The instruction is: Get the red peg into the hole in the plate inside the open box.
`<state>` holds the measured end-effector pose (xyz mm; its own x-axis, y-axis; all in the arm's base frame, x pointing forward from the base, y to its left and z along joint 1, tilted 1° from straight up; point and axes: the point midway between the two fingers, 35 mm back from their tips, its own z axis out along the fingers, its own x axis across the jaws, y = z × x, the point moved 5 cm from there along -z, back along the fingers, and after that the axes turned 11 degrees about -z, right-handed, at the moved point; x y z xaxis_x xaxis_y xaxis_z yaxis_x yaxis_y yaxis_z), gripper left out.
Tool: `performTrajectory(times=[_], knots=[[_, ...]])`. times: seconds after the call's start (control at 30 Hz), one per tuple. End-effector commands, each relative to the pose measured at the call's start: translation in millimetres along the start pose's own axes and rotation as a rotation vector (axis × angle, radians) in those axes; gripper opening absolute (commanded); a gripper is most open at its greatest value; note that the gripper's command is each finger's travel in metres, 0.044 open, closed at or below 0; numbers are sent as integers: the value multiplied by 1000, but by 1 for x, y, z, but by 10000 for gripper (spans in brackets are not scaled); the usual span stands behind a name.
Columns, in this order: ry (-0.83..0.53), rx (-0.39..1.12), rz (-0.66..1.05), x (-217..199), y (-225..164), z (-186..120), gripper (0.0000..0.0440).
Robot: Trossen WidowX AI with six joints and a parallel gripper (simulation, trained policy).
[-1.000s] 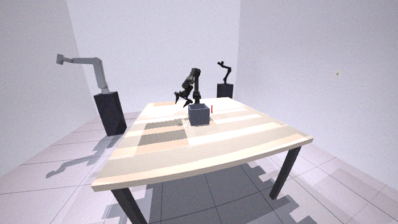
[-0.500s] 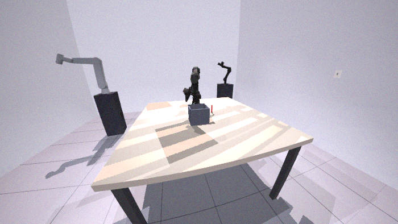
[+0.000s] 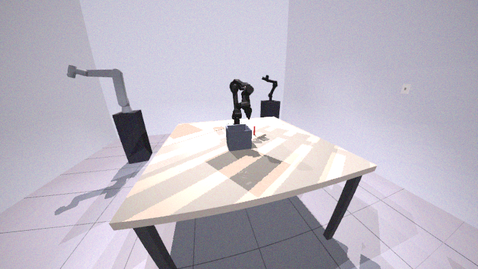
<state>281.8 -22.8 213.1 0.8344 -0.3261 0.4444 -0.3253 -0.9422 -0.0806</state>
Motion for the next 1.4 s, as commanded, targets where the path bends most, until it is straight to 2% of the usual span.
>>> performTrajectory(times=[0.0, 0.27, 0.53, 0.97, 1.37], knots=[[-33, 65, -84, -10, -22, -6, 440], [-157, 160, -246, -47, -60, -11, 439], [-308, 183, -380, -88, -77, -11, 438], [-480, 142, -552, -133, -82, 0, 440], [-566, 94, -643, -157, -74, 32, 440]])
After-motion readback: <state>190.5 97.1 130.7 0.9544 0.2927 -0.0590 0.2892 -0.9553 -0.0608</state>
